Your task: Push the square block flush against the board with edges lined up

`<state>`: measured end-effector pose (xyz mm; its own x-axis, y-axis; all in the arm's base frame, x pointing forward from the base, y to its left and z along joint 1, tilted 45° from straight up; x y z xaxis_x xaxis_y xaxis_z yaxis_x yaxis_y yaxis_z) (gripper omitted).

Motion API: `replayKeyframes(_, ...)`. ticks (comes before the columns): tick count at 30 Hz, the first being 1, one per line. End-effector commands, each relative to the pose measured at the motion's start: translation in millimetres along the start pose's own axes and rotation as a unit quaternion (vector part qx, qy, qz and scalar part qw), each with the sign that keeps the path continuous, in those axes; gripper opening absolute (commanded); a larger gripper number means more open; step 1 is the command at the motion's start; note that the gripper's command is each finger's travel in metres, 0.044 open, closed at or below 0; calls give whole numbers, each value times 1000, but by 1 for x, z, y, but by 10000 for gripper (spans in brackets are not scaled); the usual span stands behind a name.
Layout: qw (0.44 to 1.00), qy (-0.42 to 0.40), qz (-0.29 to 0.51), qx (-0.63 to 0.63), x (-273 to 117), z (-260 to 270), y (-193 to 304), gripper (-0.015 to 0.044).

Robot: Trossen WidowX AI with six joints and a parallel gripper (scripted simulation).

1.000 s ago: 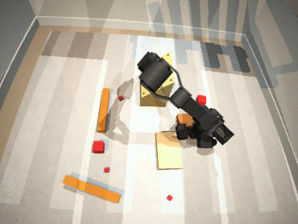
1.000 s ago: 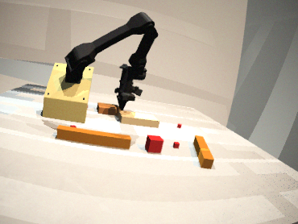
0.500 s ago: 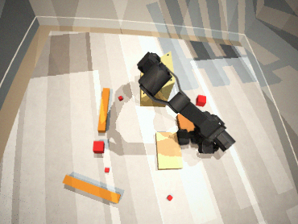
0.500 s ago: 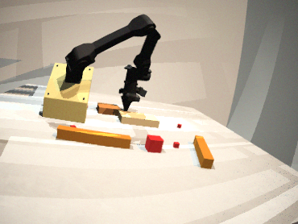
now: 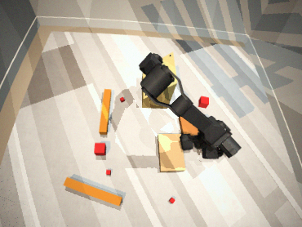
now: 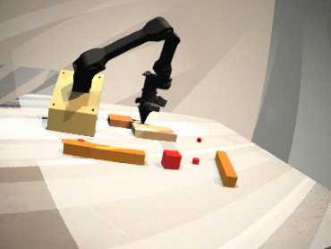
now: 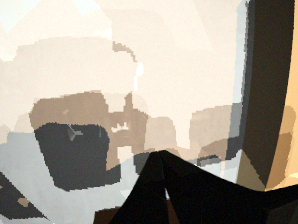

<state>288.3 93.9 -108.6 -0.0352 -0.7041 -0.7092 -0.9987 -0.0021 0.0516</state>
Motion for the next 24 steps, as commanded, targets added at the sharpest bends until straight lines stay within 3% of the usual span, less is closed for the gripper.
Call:
replayKeyframes(1, 1000, -5, -8, 2, -43, 2, -2, 0)
replayKeyframes(8, 1000, -6, -8, 2, -46, 4, 1, 0)
replayKeyframes(19, 1000, -14, -4, 2, -48, 43, 167, 0)
replayKeyframes(24, 1000, -9, -3, 4, -44, 40, 183, 0)
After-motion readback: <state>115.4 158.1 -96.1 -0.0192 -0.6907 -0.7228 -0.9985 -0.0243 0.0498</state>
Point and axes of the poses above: the point midway between the two fingers, 35 mm back from their tips, its own x axis out along the fingers, its own z axis across the jaws, y = z × x, the point moved 10 cm from there along -x, back along the fingers
